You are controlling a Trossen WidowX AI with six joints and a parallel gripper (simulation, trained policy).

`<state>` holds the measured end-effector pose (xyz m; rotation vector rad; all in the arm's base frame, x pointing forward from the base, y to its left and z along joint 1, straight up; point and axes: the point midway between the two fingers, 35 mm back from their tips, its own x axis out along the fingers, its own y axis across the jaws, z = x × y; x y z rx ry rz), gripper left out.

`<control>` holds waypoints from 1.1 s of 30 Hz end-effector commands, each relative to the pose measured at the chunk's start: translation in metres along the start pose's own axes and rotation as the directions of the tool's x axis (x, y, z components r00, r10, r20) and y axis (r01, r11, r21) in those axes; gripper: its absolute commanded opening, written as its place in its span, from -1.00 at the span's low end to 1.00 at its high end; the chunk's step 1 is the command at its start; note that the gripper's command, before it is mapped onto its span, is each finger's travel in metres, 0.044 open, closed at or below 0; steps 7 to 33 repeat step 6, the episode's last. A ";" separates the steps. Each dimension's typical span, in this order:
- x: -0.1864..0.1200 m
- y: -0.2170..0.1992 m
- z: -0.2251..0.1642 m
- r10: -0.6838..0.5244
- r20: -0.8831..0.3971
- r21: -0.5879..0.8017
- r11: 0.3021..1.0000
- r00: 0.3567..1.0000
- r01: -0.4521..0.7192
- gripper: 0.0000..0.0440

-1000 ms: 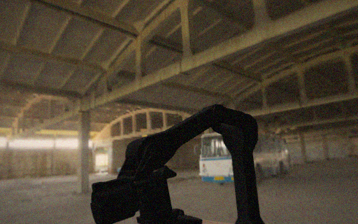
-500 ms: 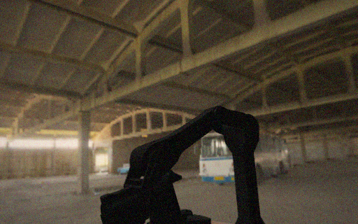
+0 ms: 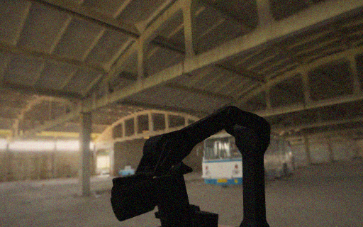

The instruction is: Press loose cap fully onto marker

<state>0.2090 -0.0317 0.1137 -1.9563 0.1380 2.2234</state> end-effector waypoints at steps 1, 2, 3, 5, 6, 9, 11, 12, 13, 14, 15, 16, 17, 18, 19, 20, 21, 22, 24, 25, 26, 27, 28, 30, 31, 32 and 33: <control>-0.013 -0.001 -0.002 -0.006 -0.045 -0.003 1.000 0.999 0.006 1.00; -0.016 -0.001 -0.002 -0.006 -0.052 -0.003 1.000 0.999 0.006 1.00; -0.018 -0.001 -0.002 -0.006 -0.060 -0.002 1.000 0.998 0.006 1.00; -0.023 0.000 -0.001 -0.006 -0.074 0.001 1.000 0.997 0.006 1.00; -0.025 0.000 -0.001 -0.006 -0.081 0.003 1.000 0.997 0.006 1.00; -0.025 0.000 -0.001 -0.006 -0.081 0.003 1.000 0.997 0.006 1.00; -0.025 0.000 -0.001 -0.006 -0.081 0.003 1.000 0.997 0.006 1.00; -0.025 0.000 -0.001 -0.006 -0.081 0.003 1.000 0.997 0.006 1.00; -0.025 0.000 -0.001 -0.006 -0.081 0.003 1.000 0.997 0.006 1.00; -0.025 0.000 -0.001 -0.006 -0.081 0.003 1.000 0.997 0.006 1.00; -0.025 0.000 -0.001 -0.006 -0.081 0.003 1.000 0.997 0.006 1.00; -0.025 0.000 -0.001 -0.006 -0.081 0.003 1.000 0.997 0.006 1.00; -0.025 0.000 -0.001 -0.006 -0.081 0.003 1.000 0.997 0.006 1.00; -0.025 0.000 -0.001 -0.006 -0.081 0.003 1.000 0.997 0.006 1.00; -0.025 0.000 -0.001 -0.006 -0.081 0.003 1.000 0.997 0.006 1.00; -0.025 0.000 -0.001 -0.006 -0.081 0.003 1.000 0.997 0.006 1.00; -0.025 0.000 -0.001 -0.006 -0.081 0.003 1.000 0.997 0.006 1.00; -0.025 0.000 -0.001 -0.006 -0.081 0.003 1.000 0.997 0.006 1.00; -0.025 0.000 -0.001 -0.006 -0.081 0.003 1.000 0.997 0.006 1.00; -0.025 0.000 -0.001 -0.006 -0.081 0.003 1.000 0.997 0.006 1.00; -0.025 0.000 -0.001 -0.006 -0.081 0.003 1.000 0.997 0.006 1.00; -0.025 0.000 -0.001 -0.006 -0.081 0.003 1.000 0.997 0.006 1.00; -0.025 0.000 -0.001 -0.006 -0.081 0.003 1.000 0.997 0.006 1.00; -0.025 0.000 -0.001 -0.006 -0.081 0.003 1.000 0.997 0.006 1.00; -0.025 0.000 -0.001 -0.006 -0.081 0.003 1.000 0.997 0.006 1.00; -0.025 0.000 -0.001 -0.006 -0.081 0.003 1.000 0.997 0.006 1.00; -0.025 0.000 -0.001 -0.006 -0.081 0.003 1.000 0.997 0.006 1.00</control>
